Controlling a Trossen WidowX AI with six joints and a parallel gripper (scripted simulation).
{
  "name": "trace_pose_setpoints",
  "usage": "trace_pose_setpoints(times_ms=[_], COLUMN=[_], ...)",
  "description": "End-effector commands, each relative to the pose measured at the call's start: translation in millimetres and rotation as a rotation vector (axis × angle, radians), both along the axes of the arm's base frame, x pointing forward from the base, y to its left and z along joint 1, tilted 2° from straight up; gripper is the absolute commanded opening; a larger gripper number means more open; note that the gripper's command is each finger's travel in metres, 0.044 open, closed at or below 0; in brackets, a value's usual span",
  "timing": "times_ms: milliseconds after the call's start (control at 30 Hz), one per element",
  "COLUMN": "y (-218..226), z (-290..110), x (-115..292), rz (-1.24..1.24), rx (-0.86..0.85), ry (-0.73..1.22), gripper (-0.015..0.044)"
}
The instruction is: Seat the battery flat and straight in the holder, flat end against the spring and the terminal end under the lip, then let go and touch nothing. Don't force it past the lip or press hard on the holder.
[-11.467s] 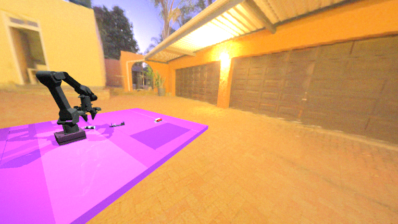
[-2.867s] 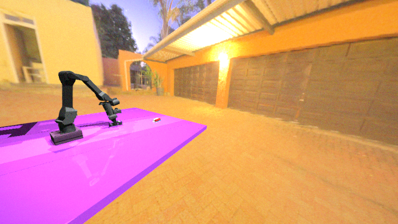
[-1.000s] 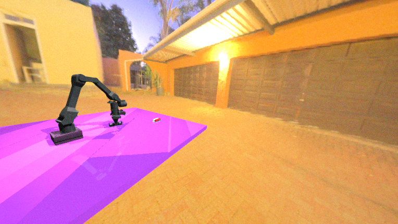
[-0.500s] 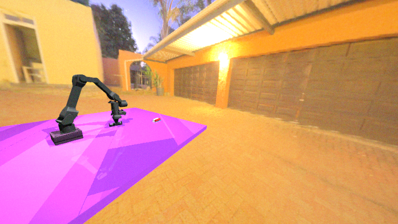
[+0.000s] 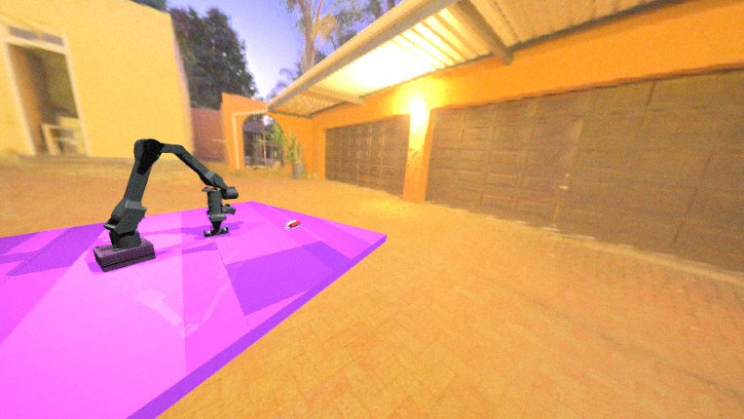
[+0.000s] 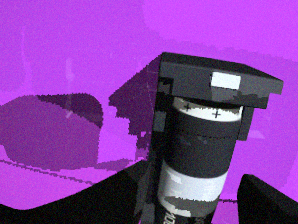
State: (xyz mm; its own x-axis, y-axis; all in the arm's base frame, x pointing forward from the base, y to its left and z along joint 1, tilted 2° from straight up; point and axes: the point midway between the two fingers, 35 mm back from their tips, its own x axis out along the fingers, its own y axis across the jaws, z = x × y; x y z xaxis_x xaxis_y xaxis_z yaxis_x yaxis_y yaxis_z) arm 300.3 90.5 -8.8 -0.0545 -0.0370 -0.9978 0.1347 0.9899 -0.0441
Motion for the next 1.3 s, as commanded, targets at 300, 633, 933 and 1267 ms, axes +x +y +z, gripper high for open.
trace_pose_setpoints(times_ms=[300, 633, 933, 1267], y=[1, -1, -1, -1], z=[22, 83, 83, 83], x=[4, 2, 2, 2], rz=[0.0, 0.0, 0.0, 0.0], rx=[0.003, 0.005, 0.005, 0.005], ry=[-0.01, -0.015, -0.015, -0.015], gripper=[0.0261, 0.044, 0.044, 0.044])
